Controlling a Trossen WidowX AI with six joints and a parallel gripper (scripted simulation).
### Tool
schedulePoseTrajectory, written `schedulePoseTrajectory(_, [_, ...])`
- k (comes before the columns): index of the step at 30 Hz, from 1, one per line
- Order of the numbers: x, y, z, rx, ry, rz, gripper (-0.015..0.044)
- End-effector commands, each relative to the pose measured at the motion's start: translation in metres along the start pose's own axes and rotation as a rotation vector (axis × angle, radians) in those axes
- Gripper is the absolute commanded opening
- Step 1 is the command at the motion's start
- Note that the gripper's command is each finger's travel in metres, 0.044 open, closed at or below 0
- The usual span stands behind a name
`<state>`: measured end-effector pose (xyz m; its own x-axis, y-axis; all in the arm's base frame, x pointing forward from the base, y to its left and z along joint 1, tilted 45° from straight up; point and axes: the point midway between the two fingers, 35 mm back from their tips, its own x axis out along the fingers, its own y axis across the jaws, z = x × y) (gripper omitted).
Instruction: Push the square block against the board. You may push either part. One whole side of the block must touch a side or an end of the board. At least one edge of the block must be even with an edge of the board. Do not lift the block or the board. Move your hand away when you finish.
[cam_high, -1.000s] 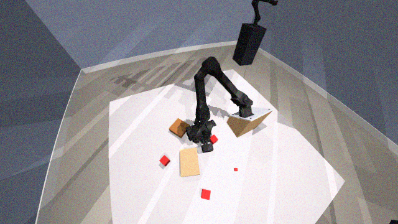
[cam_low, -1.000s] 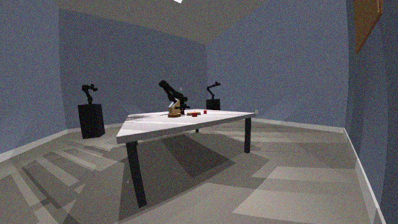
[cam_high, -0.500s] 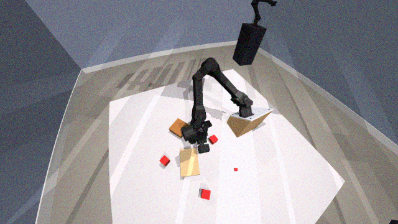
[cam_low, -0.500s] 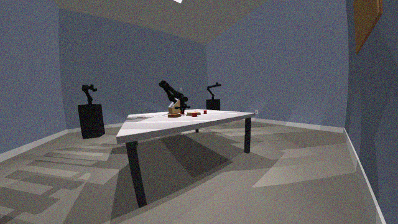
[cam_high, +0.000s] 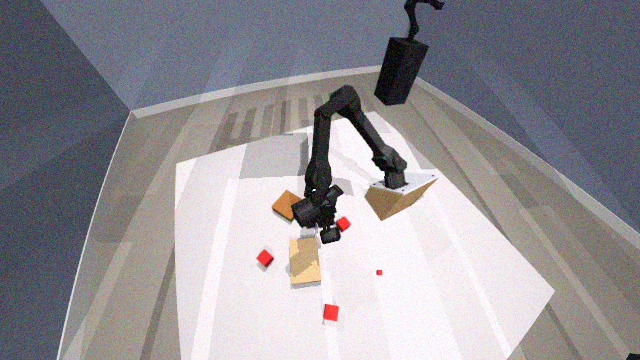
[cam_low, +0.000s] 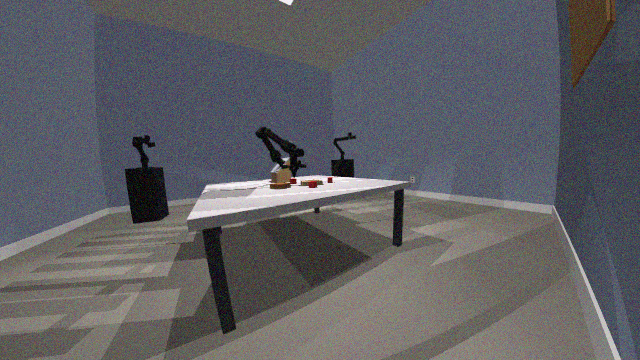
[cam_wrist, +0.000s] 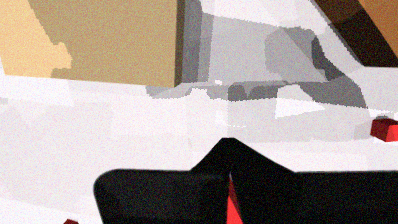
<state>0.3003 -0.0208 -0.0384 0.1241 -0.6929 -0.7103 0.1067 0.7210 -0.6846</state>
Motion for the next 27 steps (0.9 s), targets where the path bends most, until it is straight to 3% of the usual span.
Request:
schedulePoseTrajectory(1, [-0.004, 0.016, 0.015, -0.108, -0.011, 0.009, 0.0000])
schedulePoseTrajectory(27, [-0.015, 0.129, 0.065, -0.902, -0.035, 0.031, 0.0000])
